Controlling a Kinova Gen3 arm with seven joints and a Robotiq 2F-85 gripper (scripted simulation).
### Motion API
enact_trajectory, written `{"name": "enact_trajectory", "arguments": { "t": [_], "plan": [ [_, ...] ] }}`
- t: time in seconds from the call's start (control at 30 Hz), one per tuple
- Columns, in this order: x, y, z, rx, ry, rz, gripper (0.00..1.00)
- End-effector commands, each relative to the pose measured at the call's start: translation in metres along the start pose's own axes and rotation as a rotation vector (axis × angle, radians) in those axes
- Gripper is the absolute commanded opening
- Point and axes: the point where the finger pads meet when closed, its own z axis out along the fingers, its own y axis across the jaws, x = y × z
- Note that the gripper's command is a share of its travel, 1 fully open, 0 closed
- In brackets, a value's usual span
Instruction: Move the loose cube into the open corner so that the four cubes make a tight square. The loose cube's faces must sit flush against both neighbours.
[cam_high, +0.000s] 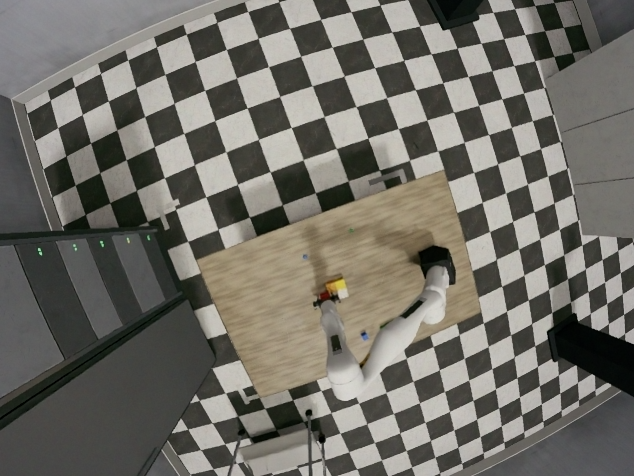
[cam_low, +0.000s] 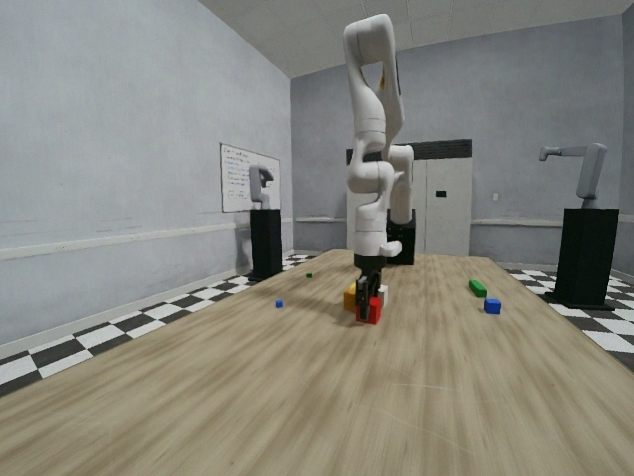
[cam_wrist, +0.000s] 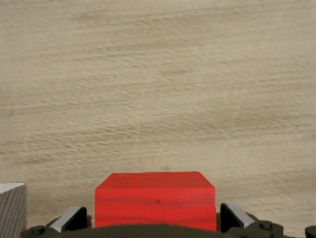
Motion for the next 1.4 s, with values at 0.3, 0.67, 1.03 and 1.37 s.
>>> {"name": "enact_trajectory", "arguments": {
  "t": [0.3,0.67,1.03,1.37],
  "plan": [
    [0.000,0.001,-0.003,-0.001,0.000,0.000,0.80],
    [0.000,0.001,-0.018,-0.001,0.000,0.000,0.80],
    [0.000,0.001,-0.051,-0.001,0.000,0.000,0.80],
    [0.000,0.001,-0.076,-0.001,0.000,0.000,0.80]
  ]
}}
